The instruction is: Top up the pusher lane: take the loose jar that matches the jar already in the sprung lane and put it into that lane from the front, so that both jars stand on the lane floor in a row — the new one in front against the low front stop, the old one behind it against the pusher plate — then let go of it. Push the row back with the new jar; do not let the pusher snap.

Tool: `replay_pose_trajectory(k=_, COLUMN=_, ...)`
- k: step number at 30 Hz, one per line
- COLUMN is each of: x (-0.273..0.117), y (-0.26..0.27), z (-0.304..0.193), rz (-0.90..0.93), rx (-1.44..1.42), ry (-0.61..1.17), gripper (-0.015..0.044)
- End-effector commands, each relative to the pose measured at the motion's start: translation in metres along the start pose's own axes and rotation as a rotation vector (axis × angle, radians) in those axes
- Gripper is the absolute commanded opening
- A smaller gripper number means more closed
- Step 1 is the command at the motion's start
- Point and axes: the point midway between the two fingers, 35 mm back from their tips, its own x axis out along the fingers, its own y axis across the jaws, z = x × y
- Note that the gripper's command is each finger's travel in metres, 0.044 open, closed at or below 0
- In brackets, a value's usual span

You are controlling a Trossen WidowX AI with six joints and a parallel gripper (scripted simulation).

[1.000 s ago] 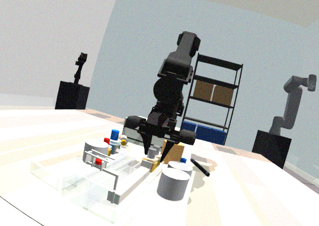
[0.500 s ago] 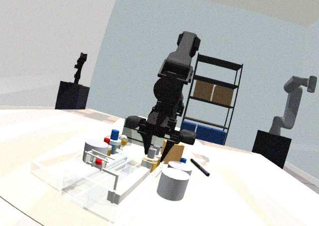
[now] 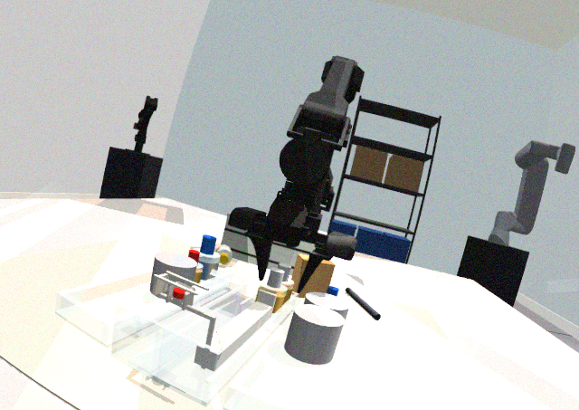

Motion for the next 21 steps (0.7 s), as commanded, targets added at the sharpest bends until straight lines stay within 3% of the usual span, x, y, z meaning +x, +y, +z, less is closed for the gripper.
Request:
replay_pose_trajectory(k=1, x=-0.012, y=0.0, z=0.003, rz=0.001, rx=0.001, ry=-0.01, gripper=0.0287)
replay_pose_trajectory(k=21, x=-0.017, y=0.002, z=-0.043, rz=0.001, rx=0.001, ry=-0.005, gripper=0.0287)
